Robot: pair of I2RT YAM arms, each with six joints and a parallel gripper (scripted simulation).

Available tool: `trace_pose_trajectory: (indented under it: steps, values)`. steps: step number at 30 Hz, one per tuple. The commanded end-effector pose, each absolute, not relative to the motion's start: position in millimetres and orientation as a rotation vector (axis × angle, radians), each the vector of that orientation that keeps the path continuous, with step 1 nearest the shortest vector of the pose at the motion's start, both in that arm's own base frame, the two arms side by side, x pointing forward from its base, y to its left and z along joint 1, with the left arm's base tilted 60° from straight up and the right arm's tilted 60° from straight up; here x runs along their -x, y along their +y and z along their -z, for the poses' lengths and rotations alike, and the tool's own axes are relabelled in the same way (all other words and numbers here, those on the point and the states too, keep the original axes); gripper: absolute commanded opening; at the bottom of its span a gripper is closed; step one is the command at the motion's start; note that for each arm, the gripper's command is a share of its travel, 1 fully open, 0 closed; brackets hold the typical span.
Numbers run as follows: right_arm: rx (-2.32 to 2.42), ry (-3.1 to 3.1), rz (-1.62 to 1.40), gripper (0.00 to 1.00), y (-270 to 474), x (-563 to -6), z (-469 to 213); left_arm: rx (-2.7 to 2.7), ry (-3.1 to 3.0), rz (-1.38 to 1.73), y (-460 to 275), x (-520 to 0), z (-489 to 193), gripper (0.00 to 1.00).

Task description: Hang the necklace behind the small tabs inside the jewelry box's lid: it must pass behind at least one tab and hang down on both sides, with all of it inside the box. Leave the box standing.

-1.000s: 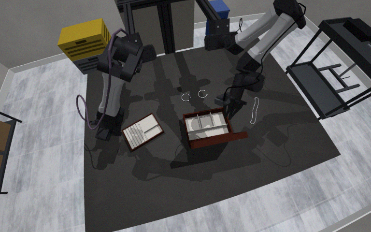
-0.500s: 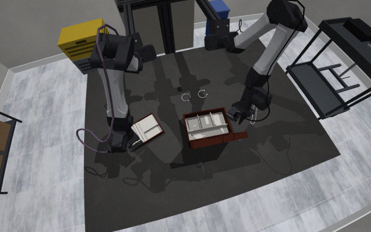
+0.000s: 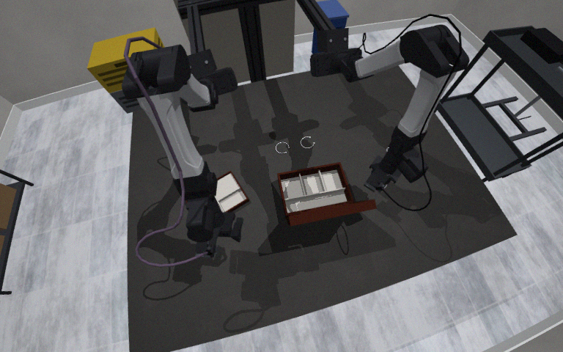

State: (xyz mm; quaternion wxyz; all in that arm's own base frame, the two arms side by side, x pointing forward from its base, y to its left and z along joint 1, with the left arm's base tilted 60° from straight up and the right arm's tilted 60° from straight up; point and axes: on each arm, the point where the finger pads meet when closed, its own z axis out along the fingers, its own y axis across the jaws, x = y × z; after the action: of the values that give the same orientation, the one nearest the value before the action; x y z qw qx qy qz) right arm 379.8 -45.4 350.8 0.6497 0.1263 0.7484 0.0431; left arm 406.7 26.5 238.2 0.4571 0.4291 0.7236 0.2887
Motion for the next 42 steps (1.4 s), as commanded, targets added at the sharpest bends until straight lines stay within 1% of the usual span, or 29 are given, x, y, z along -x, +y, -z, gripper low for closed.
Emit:
trace_pose_trajectory:
  steps: [1, 3, 6, 12, 13, 14, 22, 23, 26, 27, 29, 31, 33, 35, 42]
  values:
    - [-0.036, 1.537, 0.044, 1.00, -22, -377, -412, -1.020, 1.921, -0.633, 51, -410, -227, 0.25]
    - [0.006, 1.475, 0.061, 1.00, -13, -365, -434, -0.992, 1.958, -0.630, 65, -412, -225, 0.25]
    - [0.041, 1.488, 0.061, 1.00, -3, -374, -430, -0.958, 1.977, -0.641, 78, -412, -229, 0.25]
    - [0.007, 1.471, 0.025, 1.00, -3, -361, -439, -0.955, 1.923, -0.690, 78, -413, -246, 0.25]
    - [0.022, 1.476, -0.001, 1.00, 2, -368, -436, -0.949, 1.957, -0.705, 86, -412, -237, 0.25]
    - [0.022, 1.449, -0.013, 1.00, 5, -359, -446, -0.956, 2.000, -0.683, 88, -412, -219, 0.25]
    - [0.000, 1.487, -0.007, 1.00, 2, -360, -437, -0.922, 1.953, -0.707, 87, -415, -236, 0.25]
    - [-0.003, 1.487, -0.004, 1.00, 1, -360, -437, -0.932, 1.970, -0.693, 87, -421, -227, 0.25]
    - [-0.002, 1.487, -0.003, 1.00, 1, -360, -437, -0.928, 1.939, -0.706, 84, -421, -238, 0.25]
    - [-0.002, 1.487, -0.003, 1.00, 1, -360, -437, -0.933, 1.954, -0.698, 85, -425, -231, 0.25]
    - [-0.002, 1.487, -0.003, 1.00, 1, -360, -437, -0.933, 1.954, -0.698, 85, -425, -231, 0.25]
    - [-0.002, 1.487, -0.003, 1.00, 1, -360, -437, -0.913, 1.929, -0.724, 87, -414, -243, 0.25]
    - [-0.002, 1.487, -0.003, 1.00, 1, -360, -437, -0.930, 1.962, -0.698, 88, -428, -227, 0.25]
    - [-0.002, 1.487, -0.003, 1.00, 1, -360, -437, -0.927, 1.943, -0.708, 85, -423, -233, 0.25]
    - [-0.002, 1.487, -0.003, 1.00, 1, -360, -437, -0.929, 1.946, -0.703, 86, -434, -229, 0.25]
